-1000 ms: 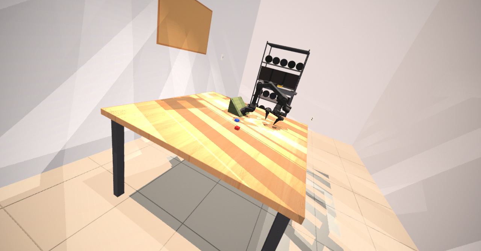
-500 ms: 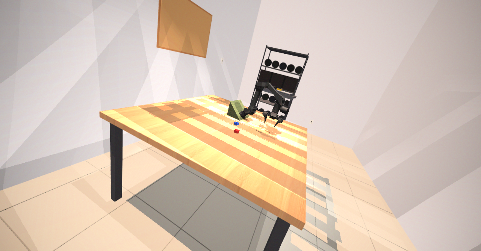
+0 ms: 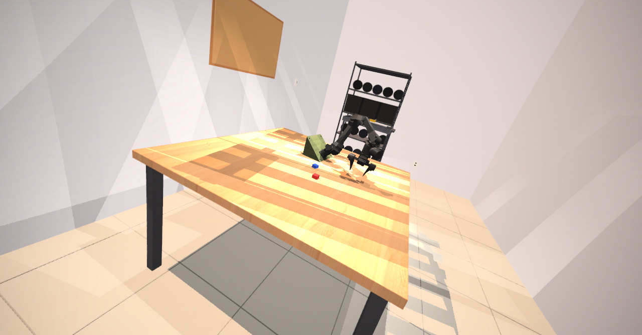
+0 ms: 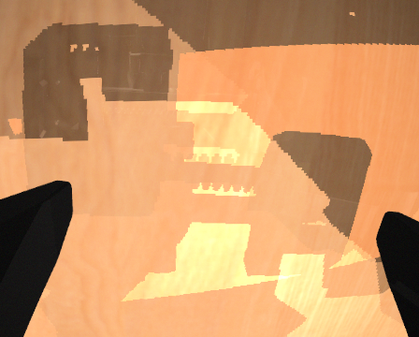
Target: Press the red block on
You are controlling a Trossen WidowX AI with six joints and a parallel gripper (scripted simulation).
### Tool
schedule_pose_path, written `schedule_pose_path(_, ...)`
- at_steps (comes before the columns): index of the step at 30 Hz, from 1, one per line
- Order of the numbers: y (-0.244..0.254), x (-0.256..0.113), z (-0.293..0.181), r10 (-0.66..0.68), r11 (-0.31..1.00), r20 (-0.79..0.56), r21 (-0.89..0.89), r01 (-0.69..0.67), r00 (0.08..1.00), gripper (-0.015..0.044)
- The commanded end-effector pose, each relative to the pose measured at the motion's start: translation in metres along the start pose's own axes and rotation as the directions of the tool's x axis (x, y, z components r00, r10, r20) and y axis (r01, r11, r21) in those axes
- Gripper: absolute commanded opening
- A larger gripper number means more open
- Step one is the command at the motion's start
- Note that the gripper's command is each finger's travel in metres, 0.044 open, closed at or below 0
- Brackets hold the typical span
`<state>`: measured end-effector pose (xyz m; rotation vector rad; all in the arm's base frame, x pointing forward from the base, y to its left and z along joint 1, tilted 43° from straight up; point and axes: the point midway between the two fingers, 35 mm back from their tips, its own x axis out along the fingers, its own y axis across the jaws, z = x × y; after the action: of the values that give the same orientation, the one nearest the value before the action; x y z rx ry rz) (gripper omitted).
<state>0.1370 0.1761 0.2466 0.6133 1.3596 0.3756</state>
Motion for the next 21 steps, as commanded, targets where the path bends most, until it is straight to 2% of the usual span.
schedule_pose_path(1, -0.009, 0.011, 0.049, -0.047, 0.999, -0.010, -0.009, 0.047, 0.999, 0.0440)
schedule_pose_path(11, -0.085, 0.018, 0.168, -0.035, 0.999, -0.053, 0.007, 0.036, 0.998, 0.0440)
schedule_pose_path(21, -0.179, 0.005, 0.231, 0.074, 0.997, -0.017, 0.024, -0.073, 0.997, 0.0440)
